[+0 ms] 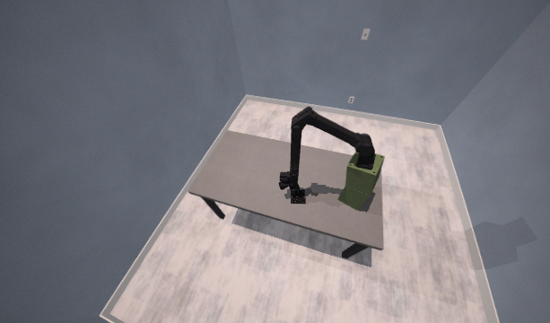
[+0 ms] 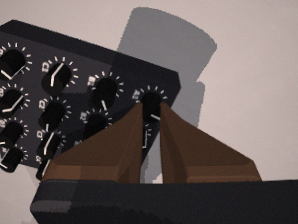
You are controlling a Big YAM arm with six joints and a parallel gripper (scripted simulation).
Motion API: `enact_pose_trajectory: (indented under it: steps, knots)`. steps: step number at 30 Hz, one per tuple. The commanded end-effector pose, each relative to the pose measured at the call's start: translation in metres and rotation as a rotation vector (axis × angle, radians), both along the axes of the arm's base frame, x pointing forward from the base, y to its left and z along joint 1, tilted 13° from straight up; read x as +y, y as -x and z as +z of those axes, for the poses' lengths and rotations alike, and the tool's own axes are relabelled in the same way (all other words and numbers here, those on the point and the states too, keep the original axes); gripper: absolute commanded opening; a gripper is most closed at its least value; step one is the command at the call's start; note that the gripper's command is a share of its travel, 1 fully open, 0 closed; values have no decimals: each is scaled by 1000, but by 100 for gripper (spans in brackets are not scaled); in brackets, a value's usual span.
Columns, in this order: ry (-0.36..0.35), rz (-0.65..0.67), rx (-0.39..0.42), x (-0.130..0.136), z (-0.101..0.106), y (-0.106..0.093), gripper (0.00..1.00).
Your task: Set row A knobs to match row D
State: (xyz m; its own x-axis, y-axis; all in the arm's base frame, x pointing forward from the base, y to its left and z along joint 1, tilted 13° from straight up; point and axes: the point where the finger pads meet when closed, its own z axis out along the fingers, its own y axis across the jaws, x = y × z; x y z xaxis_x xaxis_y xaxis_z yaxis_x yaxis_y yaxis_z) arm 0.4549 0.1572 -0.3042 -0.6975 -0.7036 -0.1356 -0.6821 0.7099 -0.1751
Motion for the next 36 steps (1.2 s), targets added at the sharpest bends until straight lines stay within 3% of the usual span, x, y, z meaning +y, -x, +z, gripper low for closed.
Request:
enact_pose_trajectory:
  steps: [1,14,36]
  knots:
    - [-26,-113,-30,-1,3,-12,8]
    - [-68,-291,-35,-1,3,-12,8]
    - [-83,-354,-38,-1,3,-12,8]
